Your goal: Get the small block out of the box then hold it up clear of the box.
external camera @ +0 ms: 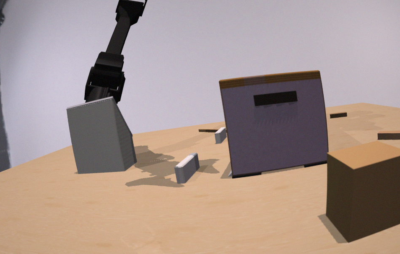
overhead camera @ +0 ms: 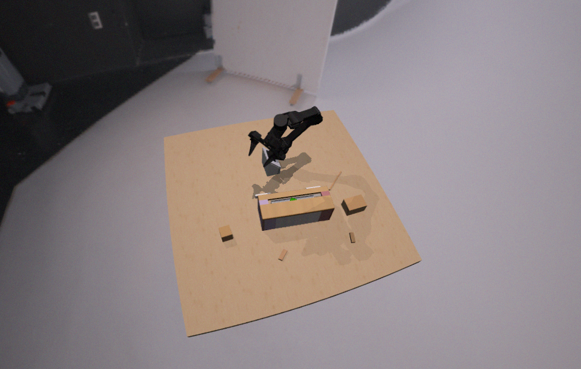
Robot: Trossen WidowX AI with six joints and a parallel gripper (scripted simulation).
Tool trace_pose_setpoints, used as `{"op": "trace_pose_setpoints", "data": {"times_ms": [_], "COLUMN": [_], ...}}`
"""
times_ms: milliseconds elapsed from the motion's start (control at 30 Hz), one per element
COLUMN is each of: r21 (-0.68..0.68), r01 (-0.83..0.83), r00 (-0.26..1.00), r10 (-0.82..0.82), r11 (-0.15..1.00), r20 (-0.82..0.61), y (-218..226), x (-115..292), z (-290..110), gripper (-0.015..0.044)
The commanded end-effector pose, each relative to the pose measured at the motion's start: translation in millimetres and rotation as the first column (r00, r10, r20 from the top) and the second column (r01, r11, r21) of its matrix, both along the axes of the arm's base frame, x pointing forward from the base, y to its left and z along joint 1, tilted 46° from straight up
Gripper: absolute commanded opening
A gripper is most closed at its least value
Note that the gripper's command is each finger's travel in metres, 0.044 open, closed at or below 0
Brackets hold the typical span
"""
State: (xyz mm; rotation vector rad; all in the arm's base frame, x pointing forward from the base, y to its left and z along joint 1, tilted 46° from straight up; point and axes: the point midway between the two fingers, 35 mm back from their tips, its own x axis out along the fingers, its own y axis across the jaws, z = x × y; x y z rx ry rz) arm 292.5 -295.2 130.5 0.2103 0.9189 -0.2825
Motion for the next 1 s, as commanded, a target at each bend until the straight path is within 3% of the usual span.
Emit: {"op": "trace_pose_setpoints", "data": {"times_ms": [0,167,333,467,633,700,967], "r21": [-0.017,-0.004,0.025,0.049,0.066,0.066,0.066], "r01": [-0.376,-0.704,-0.926,-0.997,-0.945,-0.925,-0.925], "r00": [0.923,0.700,0.365,0.052,-0.326,-0.381,-0.381], "r10": [0.373,0.694,0.908,0.978,0.929,0.910,0.910], "r11": [0.927,0.710,0.378,0.063,-0.319,-0.375,-0.375], "r20": [-0.096,-0.168,-0.204,-0.204,-0.174,-0.166,-0.166], "y": [70,141,211,262,318,326,326], "x": [27,39,36,23,-1,-6,-6], "z": [-8,-15,-17,-16,-12,-11,-11], "gripper": [0.0400,0.0400,0.0400,0.0400,0.0400,0.0400,0.0400]}}
